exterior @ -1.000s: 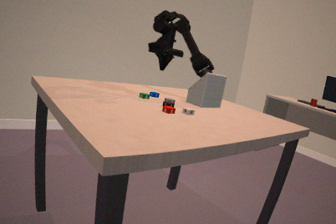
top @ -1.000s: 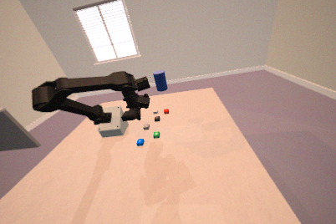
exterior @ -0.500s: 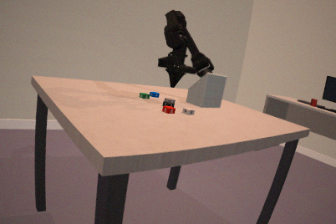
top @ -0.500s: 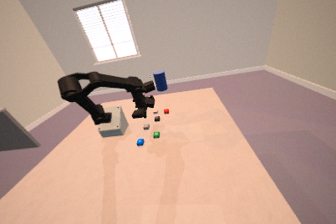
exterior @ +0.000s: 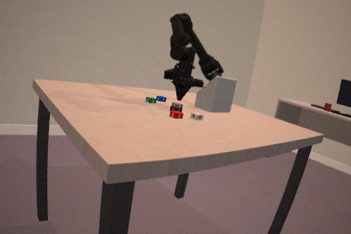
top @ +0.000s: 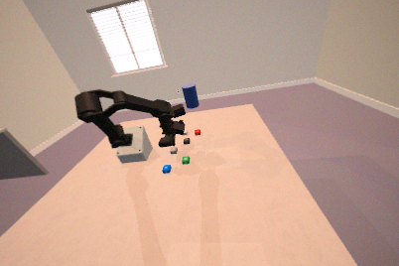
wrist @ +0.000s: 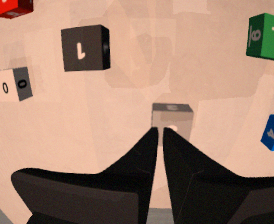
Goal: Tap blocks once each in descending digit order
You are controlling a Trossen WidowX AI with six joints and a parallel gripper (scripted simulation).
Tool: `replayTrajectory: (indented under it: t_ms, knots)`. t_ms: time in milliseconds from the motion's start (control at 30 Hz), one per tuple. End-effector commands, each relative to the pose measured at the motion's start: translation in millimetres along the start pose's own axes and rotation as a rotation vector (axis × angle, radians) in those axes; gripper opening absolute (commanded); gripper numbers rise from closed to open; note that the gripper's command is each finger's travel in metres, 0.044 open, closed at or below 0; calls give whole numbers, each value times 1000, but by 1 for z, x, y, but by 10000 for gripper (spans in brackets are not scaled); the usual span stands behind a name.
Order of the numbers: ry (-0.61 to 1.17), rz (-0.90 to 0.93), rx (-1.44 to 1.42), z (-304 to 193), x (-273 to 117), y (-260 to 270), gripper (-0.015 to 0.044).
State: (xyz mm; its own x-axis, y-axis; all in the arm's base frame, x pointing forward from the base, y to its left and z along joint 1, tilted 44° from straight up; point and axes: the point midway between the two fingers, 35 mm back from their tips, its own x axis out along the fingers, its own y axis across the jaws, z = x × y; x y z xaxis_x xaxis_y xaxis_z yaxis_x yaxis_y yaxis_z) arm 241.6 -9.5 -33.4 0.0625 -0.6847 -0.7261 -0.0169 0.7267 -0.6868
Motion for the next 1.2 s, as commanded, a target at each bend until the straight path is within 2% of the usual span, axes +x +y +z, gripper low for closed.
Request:
replayTrajectory:
  t_ms: [0,433,567,733,933,1167]
  knots:
    - [4,-6,-6,-1,8,0,20]
    - [4,-7,-6,-2,19,-1,20]
    - [4,-5,-6,-1,-9,0,20]
    - [4,-5,-6,-1,-13,0,20]
    - [5,-1,-7,-1,-89,1,20]
    - [5,-2,-7,6,-93,6,20]
